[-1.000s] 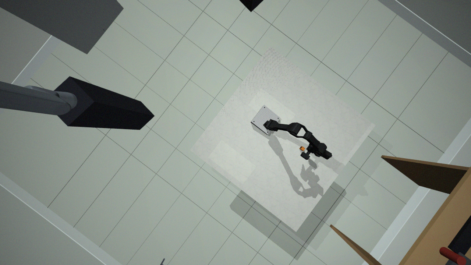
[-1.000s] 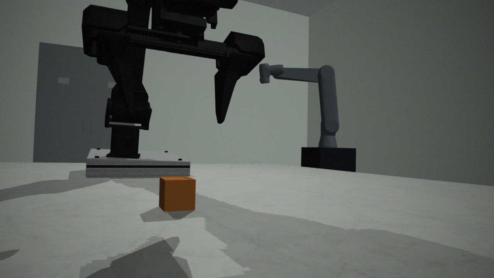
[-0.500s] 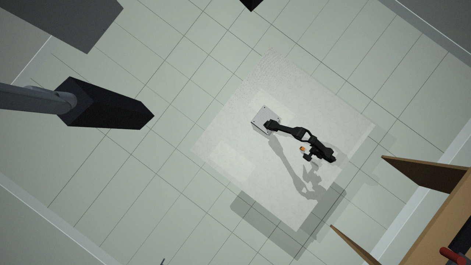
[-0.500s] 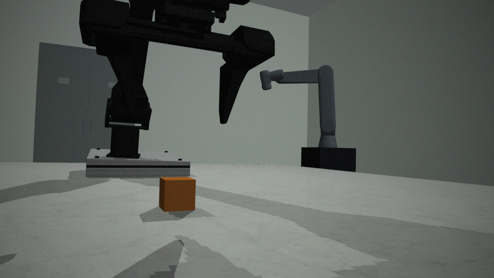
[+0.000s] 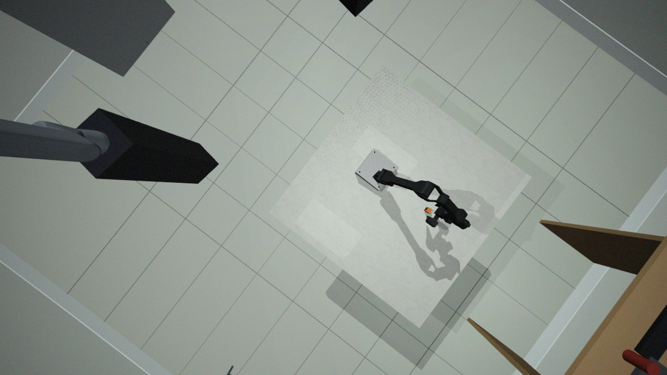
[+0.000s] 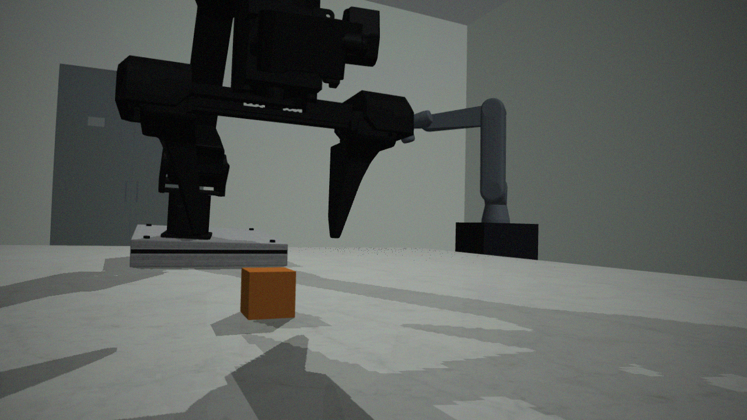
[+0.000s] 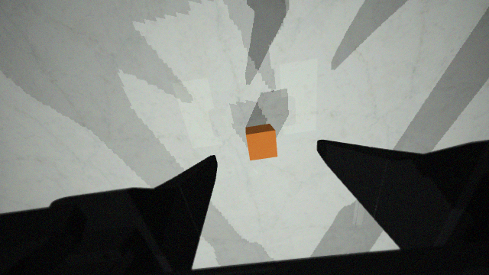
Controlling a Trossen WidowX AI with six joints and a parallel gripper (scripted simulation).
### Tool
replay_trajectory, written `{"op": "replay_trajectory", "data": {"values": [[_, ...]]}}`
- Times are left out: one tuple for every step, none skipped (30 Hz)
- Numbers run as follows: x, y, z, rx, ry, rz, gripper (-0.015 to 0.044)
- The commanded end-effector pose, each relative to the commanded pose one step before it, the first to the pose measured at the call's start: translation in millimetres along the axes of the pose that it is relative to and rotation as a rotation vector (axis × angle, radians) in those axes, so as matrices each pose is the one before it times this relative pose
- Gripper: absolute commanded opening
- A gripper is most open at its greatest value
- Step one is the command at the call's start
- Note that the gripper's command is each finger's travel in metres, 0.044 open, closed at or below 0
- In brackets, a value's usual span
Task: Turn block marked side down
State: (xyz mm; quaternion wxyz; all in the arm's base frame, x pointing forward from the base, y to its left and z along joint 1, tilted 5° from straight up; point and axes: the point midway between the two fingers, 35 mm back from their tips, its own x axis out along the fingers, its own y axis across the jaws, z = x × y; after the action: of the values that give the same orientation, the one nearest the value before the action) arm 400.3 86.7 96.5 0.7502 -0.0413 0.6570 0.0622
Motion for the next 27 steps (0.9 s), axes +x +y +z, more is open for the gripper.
{"op": "replay_trajectory", "data": {"values": [[6.93,0.35,-2.89,-0.0029,0.01155,0.00214,0.0440],[0.82,0.00,0.04,0.0000,0.00000,0.00000,0.0440],[1.36,0.00,0.06,0.0000,0.00000,0.00000,0.0440],[1.65,0.00,0.06,0.0000,0.00000,0.00000,0.0440],[1.65,0.00,0.05,0.0000,0.00000,0.00000,0.0440],[1.65,0.00,0.04,0.0000,0.00000,0.00000,0.0440],[1.65,0.00,0.03,0.0000,0.00000,0.00000,0.0440],[1.64,0.00,0.03,0.0000,0.00000,0.00000,0.0440],[1.64,0.00,0.02,0.0000,0.00000,0.00000,0.0440],[1.64,0.00,0.01,0.0000,0.00000,0.00000,0.0440],[1.64,0.00,0.00,0.0000,0.00000,0.00000,0.0440],[1.64,0.00,-0.01,0.0000,0.00001,0.00000,0.0440],[1.64,0.00,-0.02,0.0000,0.00001,0.00000,0.0440],[1.64,0.00,-0.02,0.0000,0.00001,0.00000,0.0440],[1.64,0.00,-0.03,0.0000,0.00001,0.00000,0.0440],[1.64,0.00,-0.04,0.0000,0.00001,0.00000,0.0440],[1.63,0.00,-0.05,0.0000,0.00001,0.00000,0.0440],[1.63,0.00,-0.06,0.0000,0.00001,0.00000,0.0440],[1.63,0.00,-0.07,0.0000,0.00001,0.00000,0.0440],[1.63,0.00,-0.07,0.0000,0.00001,0.00000,0.0440],[1.33,0.00,-0.07,0.0000,0.00001,0.00000,0.0440],[0.80,0.00,-0.04,0.0000,0.00001,0.00000,0.0440],[0.27,0.00,-0.01,0.0000,0.00000,0.00000,0.0440],[0.00,0.00,0.00,0.0000,0.00000,0.00000,0.0440],[0.00,0.00,0.00,0.0000,0.00000,0.00000,0.0414],[0.00,0.00,0.00,0.0000,0.00000,0.00000,0.0387],[0.00,0.00,0.00,0.0000,0.00000,0.00000,0.0361]]}}
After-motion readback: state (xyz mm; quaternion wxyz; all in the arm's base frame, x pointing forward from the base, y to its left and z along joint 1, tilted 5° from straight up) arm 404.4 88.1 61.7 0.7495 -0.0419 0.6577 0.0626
